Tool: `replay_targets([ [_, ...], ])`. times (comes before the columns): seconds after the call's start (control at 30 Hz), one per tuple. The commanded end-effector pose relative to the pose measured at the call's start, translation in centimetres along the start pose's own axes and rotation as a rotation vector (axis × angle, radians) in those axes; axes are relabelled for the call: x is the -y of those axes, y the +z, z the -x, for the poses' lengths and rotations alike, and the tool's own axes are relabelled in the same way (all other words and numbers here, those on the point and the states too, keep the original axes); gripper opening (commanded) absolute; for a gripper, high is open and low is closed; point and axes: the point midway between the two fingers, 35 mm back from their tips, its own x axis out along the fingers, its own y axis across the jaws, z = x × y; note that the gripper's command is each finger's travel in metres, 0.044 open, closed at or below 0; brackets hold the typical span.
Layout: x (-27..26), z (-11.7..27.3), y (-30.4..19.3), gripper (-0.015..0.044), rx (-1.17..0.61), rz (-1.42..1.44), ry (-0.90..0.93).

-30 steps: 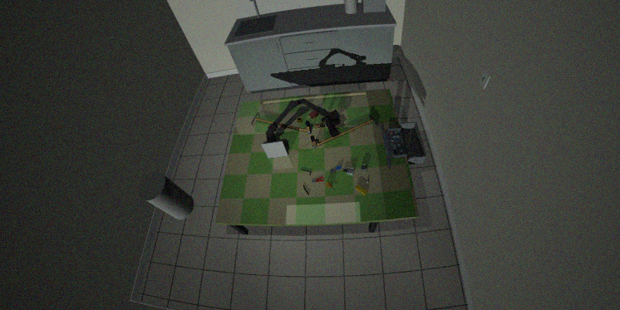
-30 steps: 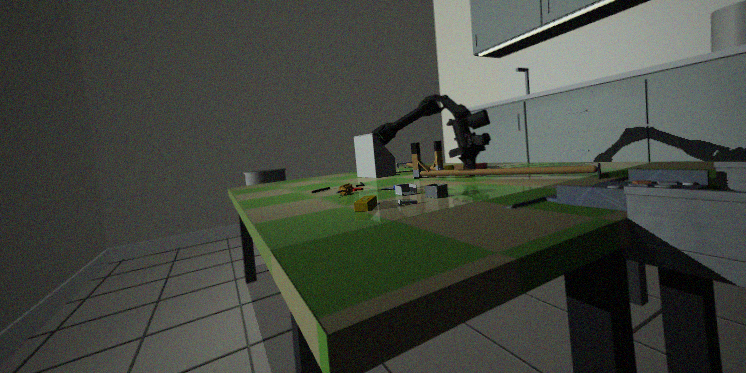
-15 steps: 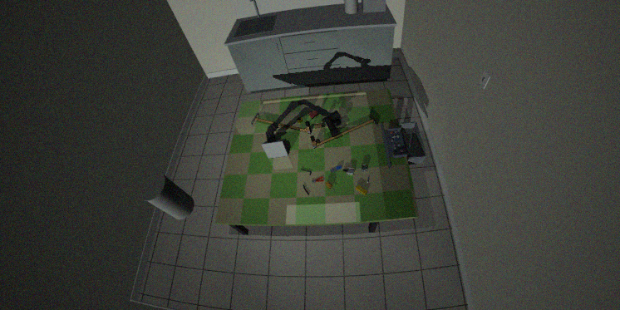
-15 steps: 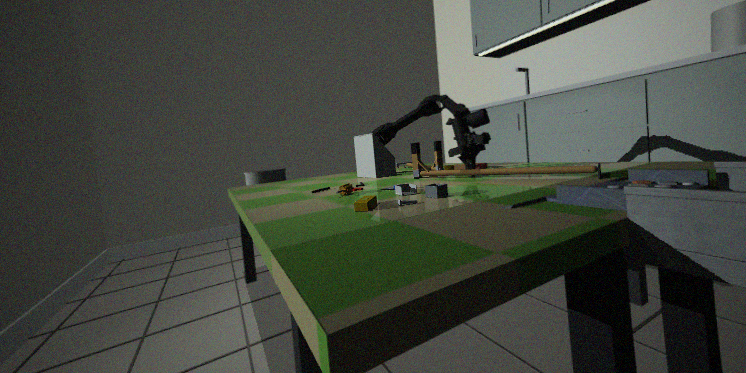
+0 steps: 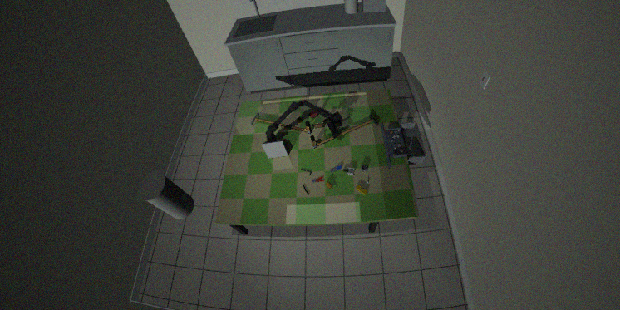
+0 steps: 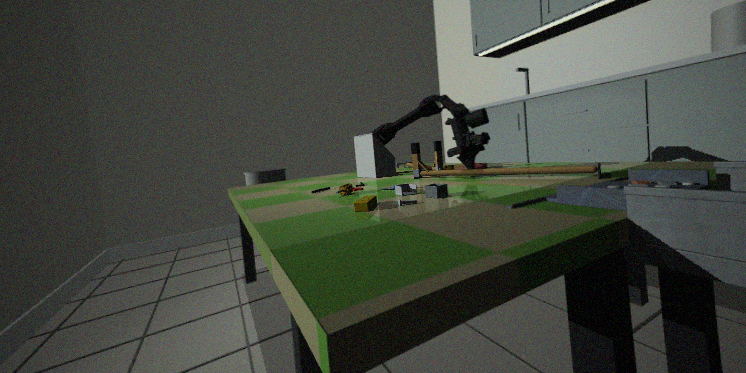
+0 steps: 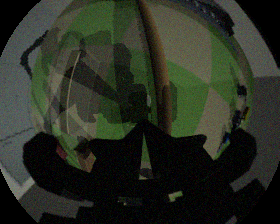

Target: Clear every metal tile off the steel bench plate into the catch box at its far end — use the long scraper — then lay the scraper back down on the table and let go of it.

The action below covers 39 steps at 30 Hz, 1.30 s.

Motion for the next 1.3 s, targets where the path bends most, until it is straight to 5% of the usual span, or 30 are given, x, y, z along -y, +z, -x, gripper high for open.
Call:
replay_targets([
  [0.0,0.6,-0.4,-0.2,0.0000,-0.010,-0.005,0.005],
  [1.27,4.3,-0.6,0.3,0.0000,-0.010,-0.004,0.003],
])
